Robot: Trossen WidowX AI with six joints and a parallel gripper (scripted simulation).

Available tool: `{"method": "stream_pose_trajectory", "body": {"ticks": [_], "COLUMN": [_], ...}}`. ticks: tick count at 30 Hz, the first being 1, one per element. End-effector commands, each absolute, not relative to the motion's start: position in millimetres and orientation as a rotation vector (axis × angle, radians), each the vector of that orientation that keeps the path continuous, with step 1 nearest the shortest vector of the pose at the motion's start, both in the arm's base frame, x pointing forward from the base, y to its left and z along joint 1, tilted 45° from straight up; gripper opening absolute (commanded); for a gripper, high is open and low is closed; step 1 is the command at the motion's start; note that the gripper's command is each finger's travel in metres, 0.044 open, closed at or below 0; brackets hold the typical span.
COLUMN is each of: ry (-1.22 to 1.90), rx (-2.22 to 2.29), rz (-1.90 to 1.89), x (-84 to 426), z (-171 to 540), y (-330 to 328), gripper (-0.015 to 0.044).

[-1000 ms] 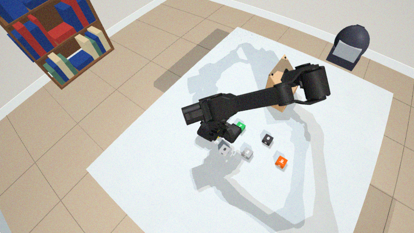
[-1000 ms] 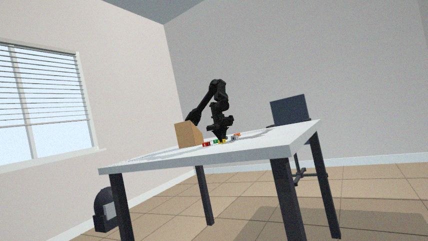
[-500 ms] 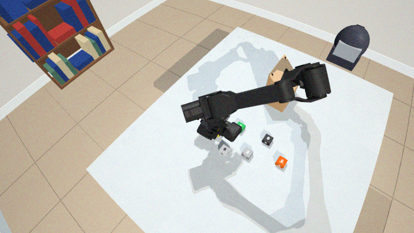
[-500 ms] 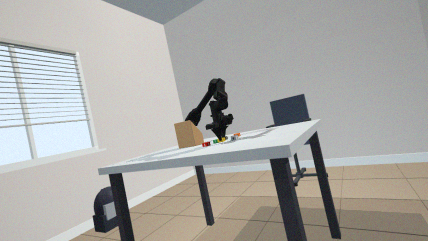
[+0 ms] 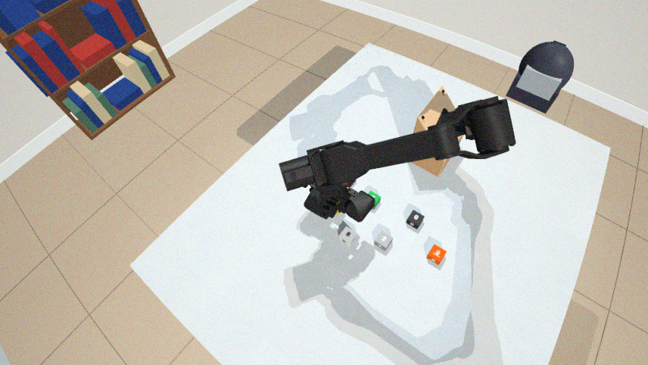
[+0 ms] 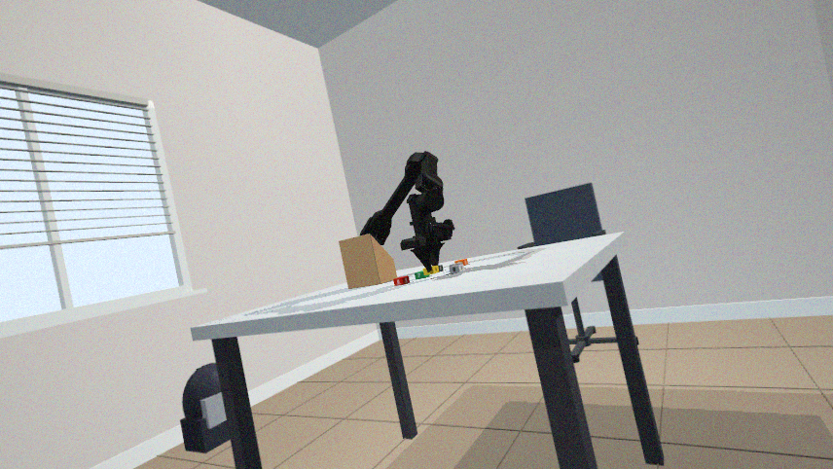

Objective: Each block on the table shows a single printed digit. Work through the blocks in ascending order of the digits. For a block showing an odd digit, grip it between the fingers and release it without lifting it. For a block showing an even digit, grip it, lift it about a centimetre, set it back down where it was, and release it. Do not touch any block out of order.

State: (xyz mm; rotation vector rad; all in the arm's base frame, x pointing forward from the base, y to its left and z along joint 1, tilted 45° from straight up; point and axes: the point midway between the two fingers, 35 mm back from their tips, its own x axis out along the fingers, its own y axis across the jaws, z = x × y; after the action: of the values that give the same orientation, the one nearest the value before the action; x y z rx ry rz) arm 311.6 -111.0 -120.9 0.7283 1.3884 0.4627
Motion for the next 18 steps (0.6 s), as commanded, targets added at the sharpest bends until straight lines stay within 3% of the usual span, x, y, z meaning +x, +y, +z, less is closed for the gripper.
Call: {"method": "stream_pose_trajectory", "body": {"ticks": [1, 18], "ry": [1.391, 1.391], "rx": [0.723, 0.723], "rz": [0.464, 0.465], "x": [311.7, 313.4], "z": [-122.7, -131.4], "y": [-109.4, -100.8], "gripper": [0.012, 0.012]}}
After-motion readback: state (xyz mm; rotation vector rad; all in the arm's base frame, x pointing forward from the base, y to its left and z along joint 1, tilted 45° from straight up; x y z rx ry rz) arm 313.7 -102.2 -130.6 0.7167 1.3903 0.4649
